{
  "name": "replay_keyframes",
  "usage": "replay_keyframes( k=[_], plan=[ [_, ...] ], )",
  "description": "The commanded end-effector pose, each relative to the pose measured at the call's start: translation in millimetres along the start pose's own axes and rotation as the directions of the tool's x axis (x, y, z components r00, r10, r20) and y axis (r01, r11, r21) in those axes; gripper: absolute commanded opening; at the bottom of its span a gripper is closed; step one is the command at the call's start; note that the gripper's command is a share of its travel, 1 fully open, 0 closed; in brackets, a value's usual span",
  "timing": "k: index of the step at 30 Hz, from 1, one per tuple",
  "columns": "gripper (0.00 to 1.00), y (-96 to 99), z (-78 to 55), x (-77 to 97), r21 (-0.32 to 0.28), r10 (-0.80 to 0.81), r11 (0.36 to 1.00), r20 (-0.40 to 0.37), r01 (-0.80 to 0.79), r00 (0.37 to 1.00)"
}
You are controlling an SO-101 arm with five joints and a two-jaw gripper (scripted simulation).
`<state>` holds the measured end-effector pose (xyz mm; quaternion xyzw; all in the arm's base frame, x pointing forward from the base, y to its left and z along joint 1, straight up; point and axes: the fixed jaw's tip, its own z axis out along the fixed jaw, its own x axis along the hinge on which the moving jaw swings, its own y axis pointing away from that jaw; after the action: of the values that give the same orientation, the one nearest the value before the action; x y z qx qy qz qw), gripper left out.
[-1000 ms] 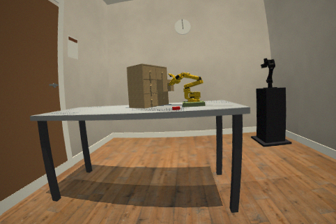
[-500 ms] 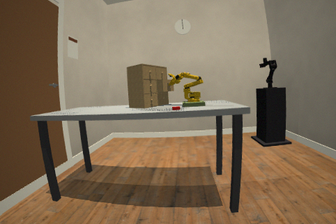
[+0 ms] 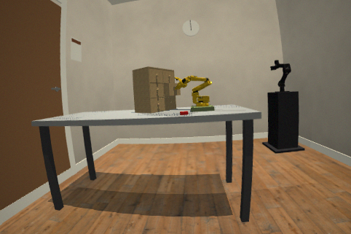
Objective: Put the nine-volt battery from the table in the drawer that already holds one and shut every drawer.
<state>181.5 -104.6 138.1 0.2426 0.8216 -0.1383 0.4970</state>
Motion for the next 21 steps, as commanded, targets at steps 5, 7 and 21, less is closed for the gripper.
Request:
replay_keyframes(
  k=[5,7,21],
  plan=[
    [0.0,-4.2,7.9,-3.4,0.018,0.0,1.0,-0.004,0.0,1.0],
    [0.0,-4.1,9.7,-4.4,0.018,-0.001,1.0,-0.004,0.001,1.0],
    [0.0,-3.6,18.1,-8.8,0.015,-0.002,1.0,-0.004,0.002,1.0]
  ],
)
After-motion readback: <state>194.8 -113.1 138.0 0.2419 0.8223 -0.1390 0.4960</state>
